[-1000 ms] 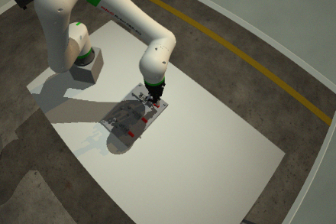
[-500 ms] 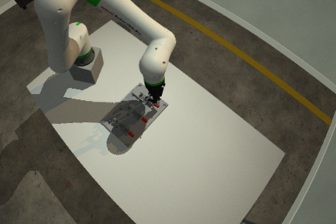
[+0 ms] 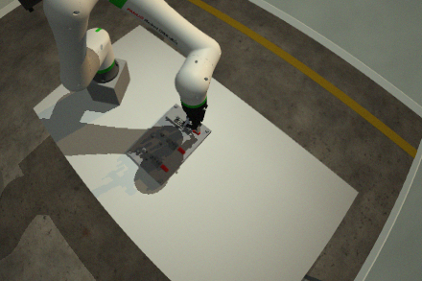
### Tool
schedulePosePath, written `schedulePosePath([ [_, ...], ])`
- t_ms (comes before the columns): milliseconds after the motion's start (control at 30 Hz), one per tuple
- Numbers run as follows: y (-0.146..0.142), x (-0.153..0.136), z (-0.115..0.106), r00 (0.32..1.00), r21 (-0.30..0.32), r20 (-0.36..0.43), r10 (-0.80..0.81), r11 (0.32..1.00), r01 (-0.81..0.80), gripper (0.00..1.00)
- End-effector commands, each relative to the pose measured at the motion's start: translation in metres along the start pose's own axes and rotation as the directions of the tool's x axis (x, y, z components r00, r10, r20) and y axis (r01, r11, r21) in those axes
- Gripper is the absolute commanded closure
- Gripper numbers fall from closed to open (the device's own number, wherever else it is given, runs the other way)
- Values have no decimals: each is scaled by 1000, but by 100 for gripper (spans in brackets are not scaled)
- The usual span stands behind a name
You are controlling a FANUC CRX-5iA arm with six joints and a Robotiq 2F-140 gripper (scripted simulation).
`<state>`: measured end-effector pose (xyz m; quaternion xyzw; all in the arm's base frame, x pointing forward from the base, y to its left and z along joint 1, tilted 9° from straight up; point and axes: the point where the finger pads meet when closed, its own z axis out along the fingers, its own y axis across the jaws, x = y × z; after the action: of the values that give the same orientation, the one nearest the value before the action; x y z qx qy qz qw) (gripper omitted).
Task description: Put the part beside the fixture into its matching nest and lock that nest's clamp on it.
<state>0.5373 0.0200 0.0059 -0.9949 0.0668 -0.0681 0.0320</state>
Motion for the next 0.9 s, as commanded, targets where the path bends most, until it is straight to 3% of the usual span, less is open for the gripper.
schedulePosePath([
  [0,0,0,3,1000,0,0,0,1000,0,100],
  [867,0,0,11,1000,0,0,0,1000,0,100],
])
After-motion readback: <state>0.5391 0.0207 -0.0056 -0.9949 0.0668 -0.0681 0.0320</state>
